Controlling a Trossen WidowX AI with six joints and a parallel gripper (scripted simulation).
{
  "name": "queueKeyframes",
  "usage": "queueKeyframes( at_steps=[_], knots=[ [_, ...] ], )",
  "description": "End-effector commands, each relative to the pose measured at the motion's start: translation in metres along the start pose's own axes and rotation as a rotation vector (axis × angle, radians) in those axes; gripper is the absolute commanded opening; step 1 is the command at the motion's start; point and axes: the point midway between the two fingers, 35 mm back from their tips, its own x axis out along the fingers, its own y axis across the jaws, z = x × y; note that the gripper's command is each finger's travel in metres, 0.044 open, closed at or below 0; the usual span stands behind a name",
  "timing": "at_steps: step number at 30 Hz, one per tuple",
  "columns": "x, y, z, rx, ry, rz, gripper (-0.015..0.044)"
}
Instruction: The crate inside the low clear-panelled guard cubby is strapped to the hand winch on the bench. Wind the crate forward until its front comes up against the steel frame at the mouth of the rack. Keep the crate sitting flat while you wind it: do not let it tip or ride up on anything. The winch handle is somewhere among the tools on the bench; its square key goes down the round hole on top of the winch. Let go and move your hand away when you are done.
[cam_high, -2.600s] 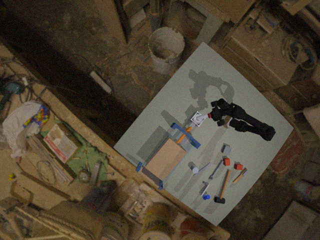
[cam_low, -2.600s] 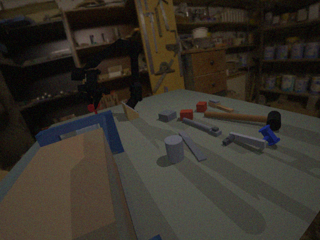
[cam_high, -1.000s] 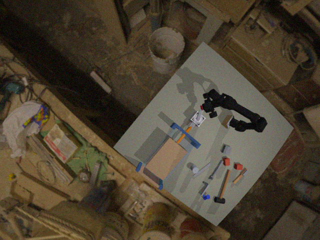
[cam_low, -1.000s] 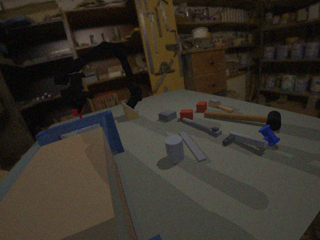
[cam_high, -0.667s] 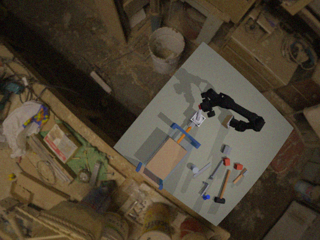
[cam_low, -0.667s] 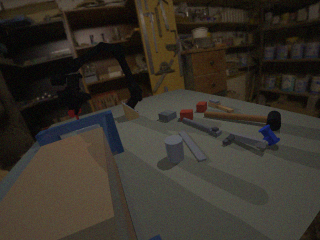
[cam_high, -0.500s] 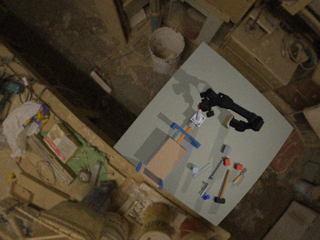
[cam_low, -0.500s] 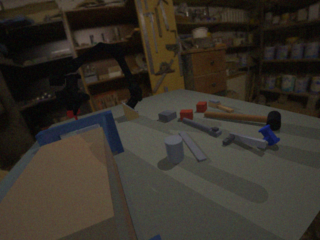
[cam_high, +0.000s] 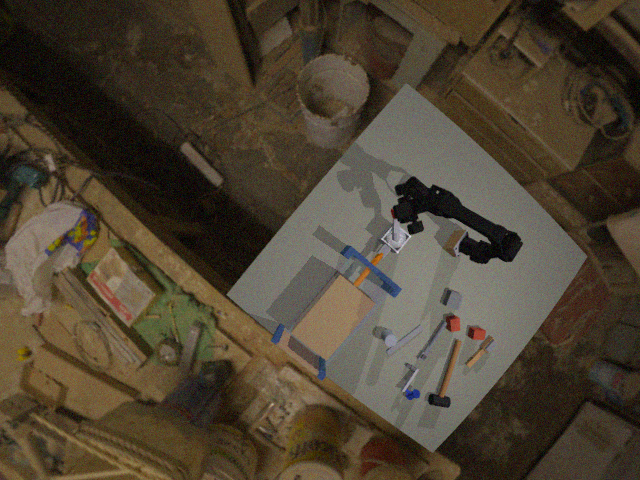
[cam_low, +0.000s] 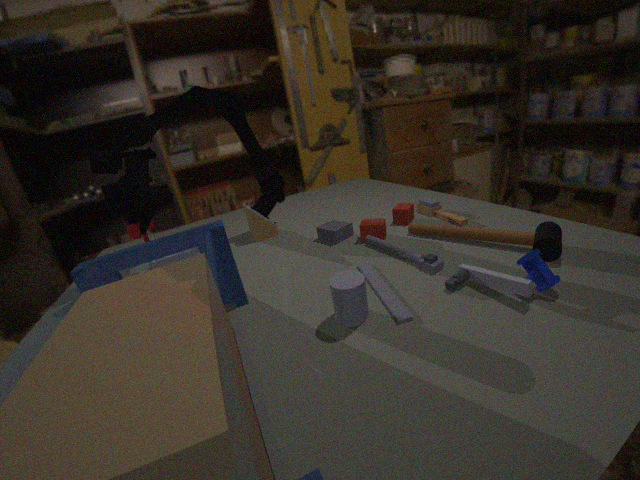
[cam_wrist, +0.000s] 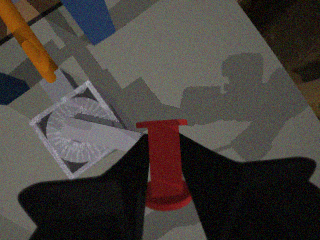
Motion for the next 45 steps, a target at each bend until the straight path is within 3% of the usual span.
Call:
queueKeyframes(
  at_steps=[1, 45],
  knots=[
    [0.009, -0.002, 0.014, -0.019, -0.009, -0.005, 0.0],
    [0.035, 0.015, 0.072, -0.022, -0.013, -0.002, 0.0]
  ],
)
